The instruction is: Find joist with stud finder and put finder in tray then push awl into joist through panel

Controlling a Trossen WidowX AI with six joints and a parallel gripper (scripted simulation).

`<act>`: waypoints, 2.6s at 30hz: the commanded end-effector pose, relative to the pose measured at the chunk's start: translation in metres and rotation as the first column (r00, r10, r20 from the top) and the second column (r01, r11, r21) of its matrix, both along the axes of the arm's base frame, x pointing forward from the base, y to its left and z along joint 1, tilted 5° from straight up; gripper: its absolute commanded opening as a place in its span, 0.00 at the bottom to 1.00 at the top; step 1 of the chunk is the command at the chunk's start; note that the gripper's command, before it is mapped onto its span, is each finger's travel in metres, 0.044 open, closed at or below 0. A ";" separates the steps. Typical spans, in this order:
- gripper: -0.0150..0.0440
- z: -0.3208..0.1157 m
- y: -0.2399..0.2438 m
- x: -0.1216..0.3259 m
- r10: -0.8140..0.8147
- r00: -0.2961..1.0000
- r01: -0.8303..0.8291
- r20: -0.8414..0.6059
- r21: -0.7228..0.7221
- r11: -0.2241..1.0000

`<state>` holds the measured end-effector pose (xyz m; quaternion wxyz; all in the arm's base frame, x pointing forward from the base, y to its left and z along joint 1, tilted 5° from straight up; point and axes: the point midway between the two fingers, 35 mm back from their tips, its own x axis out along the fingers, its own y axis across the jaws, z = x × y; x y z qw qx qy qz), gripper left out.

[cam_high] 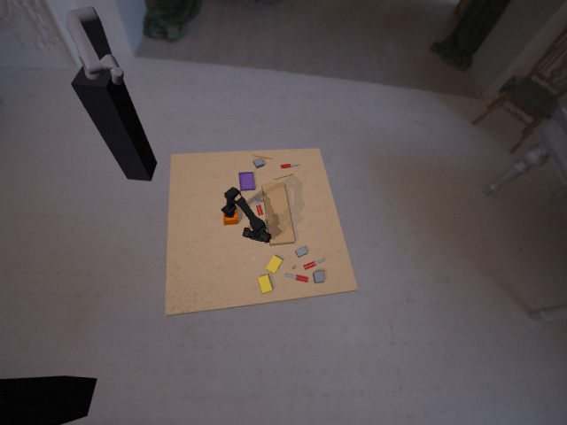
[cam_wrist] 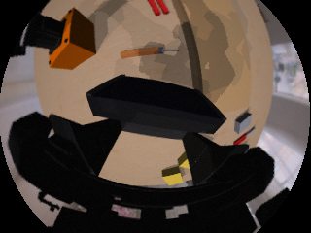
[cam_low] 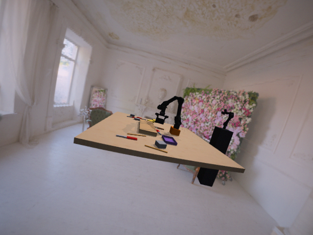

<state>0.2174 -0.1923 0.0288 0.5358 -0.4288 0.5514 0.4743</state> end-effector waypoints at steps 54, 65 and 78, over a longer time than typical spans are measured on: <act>0.25 -0.006 0.012 0.002 0.006 0.996 -0.042 -0.084 -0.426 0.904; 0.25 -0.007 0.014 0.002 0.003 0.995 -0.052 -0.101 -0.487 0.872; 0.25 -0.008 0.017 0.003 -0.001 0.993 -0.067 -0.117 -0.575 0.815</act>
